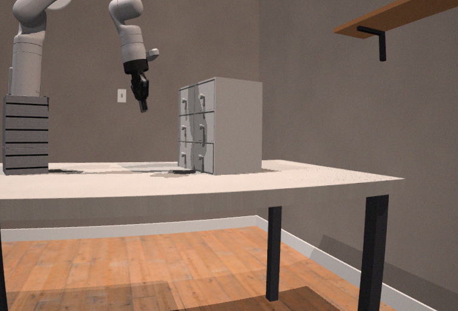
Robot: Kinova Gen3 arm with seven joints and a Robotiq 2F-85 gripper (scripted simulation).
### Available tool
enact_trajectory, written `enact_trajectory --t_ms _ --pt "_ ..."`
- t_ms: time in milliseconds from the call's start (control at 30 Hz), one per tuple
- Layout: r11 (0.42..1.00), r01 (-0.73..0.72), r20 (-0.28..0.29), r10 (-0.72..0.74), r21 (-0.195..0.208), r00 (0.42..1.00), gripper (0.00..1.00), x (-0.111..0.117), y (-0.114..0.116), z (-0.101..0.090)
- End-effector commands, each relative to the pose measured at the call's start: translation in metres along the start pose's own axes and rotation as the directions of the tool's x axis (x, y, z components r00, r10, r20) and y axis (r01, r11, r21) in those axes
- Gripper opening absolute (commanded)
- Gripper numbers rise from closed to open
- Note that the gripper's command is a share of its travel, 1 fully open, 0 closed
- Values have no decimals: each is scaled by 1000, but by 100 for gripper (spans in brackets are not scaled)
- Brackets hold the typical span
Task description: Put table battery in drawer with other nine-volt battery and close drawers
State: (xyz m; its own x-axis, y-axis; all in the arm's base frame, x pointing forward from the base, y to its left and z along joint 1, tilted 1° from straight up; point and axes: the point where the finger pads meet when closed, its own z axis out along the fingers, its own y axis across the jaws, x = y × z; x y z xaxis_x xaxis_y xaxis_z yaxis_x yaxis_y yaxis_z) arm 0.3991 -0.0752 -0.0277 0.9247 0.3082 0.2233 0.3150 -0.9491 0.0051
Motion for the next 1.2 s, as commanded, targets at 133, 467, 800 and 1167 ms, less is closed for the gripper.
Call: enact_trajectory --t_ms 133,467,800,1167 --pt "1000 1 7 -1 0 1000 0 6 2 -5" --pt "1000 2 53 -2 -4 999 0 4 3 -9" --pt "1000 2 106 -1 -4 994 0 2 3 -14" --pt "1000 2 175 -1 -5 985 0 -2 3 -21"
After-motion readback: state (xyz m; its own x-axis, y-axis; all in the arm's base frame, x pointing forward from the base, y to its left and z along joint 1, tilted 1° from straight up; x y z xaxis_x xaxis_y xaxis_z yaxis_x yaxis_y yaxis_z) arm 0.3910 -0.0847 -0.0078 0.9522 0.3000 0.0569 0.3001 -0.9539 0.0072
